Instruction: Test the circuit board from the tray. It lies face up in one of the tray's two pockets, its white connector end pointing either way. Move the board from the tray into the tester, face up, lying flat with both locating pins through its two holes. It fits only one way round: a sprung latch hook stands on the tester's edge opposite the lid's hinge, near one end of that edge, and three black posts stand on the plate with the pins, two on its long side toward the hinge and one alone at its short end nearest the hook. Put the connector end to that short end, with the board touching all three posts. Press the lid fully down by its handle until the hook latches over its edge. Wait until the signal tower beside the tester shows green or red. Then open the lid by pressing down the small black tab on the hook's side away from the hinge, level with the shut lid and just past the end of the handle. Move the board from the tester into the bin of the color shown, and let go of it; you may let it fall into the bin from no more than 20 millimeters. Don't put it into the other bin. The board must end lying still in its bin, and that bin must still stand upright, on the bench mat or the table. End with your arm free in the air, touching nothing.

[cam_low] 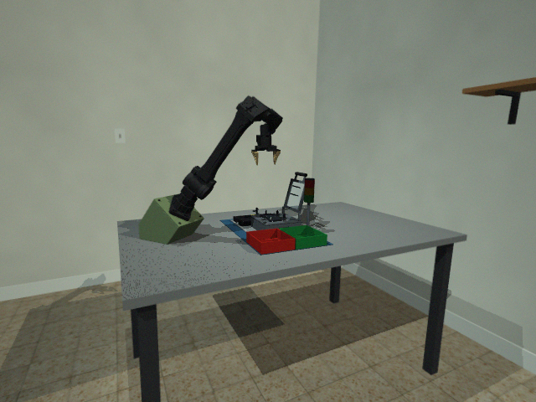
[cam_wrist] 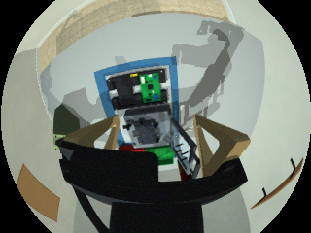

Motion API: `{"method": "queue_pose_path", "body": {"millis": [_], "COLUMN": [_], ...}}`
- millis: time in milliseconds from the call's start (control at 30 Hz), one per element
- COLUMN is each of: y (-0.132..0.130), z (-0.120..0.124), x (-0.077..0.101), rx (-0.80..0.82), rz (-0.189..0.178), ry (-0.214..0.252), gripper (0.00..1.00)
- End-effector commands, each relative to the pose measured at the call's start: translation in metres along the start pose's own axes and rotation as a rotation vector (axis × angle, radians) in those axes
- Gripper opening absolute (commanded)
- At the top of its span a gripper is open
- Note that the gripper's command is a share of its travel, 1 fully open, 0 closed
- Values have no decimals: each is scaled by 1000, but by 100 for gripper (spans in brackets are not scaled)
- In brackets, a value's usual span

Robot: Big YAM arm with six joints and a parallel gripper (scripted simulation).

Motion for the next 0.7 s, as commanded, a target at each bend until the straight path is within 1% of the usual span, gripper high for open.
{"method": "queue_pose_path", "body": {"millis": [0, 100, 133, 167, 200, 233, 267, 333, 367, 667], "y": [-10, -9, -5, -5, 7, 6, 6, 6, -5, -5], "z": [22, 32, 25, 25, 32, 33, 33, 33, 29, 29], "x": [53, 59, 51, 50, 33, 32, 32, 32, 42, 42], "rx": [67, 94, 115, 114, 136, 134, 134, 134, 110, 109], "rz": [-3, -13, -23, -25, -46, -47, -46, -46, -33, -32], "ry": [-4, 17, 39, 43, 84, 85, 86, 86, 59, 57], "gripper": [100, 100, 100, 100, 100, 100, 92, 92, 92, 92]}}
Point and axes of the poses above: the point where the finger pads meet when closed, its own x axis back along the fingers, its own y axis across the jaws, z = x × y, the point moved 1 cm from there along x, back along the fingers, and after that the axes turned 8 degrees about -x, right-handed, at the moved point
